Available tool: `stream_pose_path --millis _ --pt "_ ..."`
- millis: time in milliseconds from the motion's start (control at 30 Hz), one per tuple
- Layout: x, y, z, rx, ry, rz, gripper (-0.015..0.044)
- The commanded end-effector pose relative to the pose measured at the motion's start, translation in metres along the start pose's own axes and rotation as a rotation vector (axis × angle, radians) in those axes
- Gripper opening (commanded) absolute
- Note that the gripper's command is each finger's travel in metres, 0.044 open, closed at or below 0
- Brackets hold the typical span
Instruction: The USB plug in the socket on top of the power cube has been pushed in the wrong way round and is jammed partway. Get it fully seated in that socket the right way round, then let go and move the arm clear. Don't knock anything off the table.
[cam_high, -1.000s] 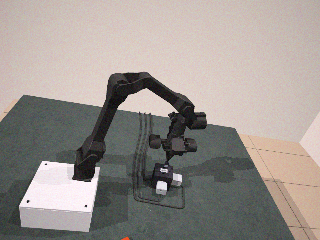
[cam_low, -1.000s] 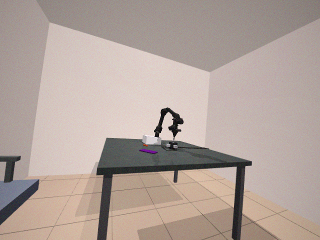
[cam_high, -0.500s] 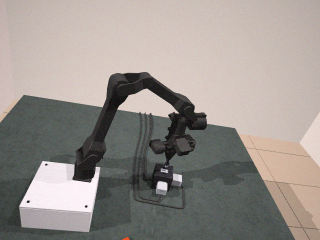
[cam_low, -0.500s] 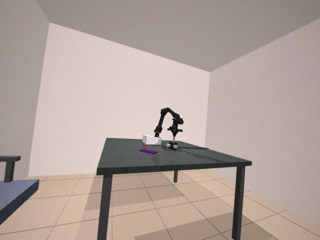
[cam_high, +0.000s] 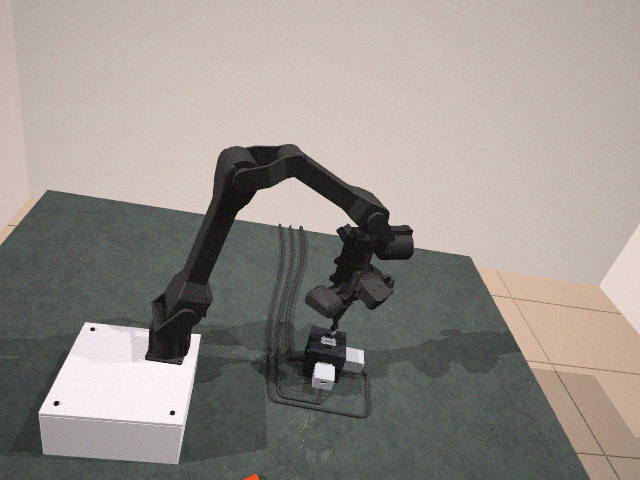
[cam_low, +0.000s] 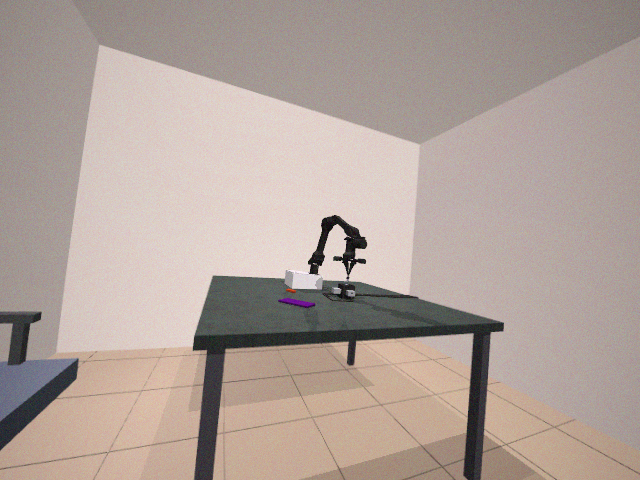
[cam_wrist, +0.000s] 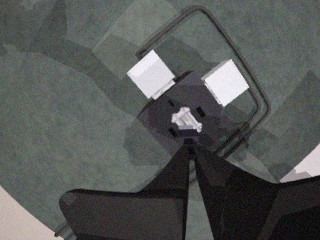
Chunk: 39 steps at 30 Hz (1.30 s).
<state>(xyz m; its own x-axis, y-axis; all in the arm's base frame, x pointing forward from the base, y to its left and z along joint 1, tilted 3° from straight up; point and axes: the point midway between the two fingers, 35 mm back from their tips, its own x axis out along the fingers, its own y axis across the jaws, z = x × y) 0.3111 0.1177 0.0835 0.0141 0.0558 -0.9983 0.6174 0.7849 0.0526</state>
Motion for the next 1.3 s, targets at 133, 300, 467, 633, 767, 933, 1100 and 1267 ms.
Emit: stream_pose_path --millis 133,300,467,633,767,933,1100,1267 --pt "0.0003 -0.0001 -0.0001 -0.236 0.0 0.0 0.0" --pt "0.0003 -0.0001 -0.0001 -0.367 0.0 0.0 0.0" --pt "0.0003 -0.0001 -0.0001 -0.497 0.0 0.0 0.0" --pt "0.0003 -0.0001 -0.0001 -0.628 0.0 0.0 0.0" --pt "0.0003 -0.0001 -0.0001 -0.733 0.0 0.0 0.0" --pt "0.0003 -0.0001 -0.0001 -0.864 0.001 0.0 0.0" --pt "0.0003 -0.0001 -0.0001 -0.995 0.001 0.0 0.0" --pt "0.0003 -0.0001 -0.0001 -1.126 0.001 0.0 0.0"
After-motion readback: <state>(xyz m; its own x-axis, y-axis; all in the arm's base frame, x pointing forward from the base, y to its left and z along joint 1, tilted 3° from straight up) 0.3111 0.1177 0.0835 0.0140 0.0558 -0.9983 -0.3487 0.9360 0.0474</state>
